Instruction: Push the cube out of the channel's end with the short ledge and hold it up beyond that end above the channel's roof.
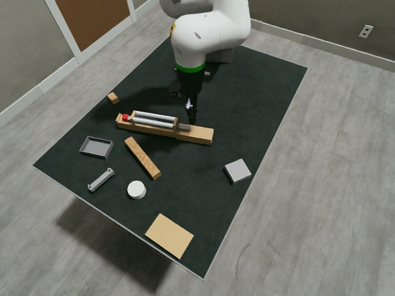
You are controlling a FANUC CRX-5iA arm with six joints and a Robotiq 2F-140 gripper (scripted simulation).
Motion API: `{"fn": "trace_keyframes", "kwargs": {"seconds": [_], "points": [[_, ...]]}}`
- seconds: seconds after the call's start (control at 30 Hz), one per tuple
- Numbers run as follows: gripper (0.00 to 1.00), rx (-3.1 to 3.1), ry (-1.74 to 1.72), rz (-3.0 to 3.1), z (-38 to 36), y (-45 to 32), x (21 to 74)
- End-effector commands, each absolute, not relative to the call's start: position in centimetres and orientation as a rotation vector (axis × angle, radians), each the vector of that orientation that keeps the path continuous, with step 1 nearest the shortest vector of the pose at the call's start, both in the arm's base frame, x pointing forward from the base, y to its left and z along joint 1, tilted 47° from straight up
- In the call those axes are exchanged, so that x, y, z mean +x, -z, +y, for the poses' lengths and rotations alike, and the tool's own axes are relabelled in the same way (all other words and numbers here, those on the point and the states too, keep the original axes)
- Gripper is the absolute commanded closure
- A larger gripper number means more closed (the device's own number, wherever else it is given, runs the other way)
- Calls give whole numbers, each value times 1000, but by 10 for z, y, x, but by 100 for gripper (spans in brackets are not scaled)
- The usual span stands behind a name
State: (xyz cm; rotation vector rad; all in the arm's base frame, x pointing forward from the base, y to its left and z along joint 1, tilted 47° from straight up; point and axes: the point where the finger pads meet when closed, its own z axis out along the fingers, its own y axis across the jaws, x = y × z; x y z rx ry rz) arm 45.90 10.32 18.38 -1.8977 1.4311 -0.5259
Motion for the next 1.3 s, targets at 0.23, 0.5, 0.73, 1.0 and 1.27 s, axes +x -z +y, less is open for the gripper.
{"fn": "trace_keyframes", "kwargs": {"seconds": [0.23,0.5,0.73,1.0,1.27], "points": [[90,-1903,517,1430,101,-193,451],[90,-1903,517,1430,101,-193,451],[90,-1903,517,1430,101,-193,451],[90,-1903,517,1430,101,-193,451],[90,-1914,524,1451,89,-190,455]]}}
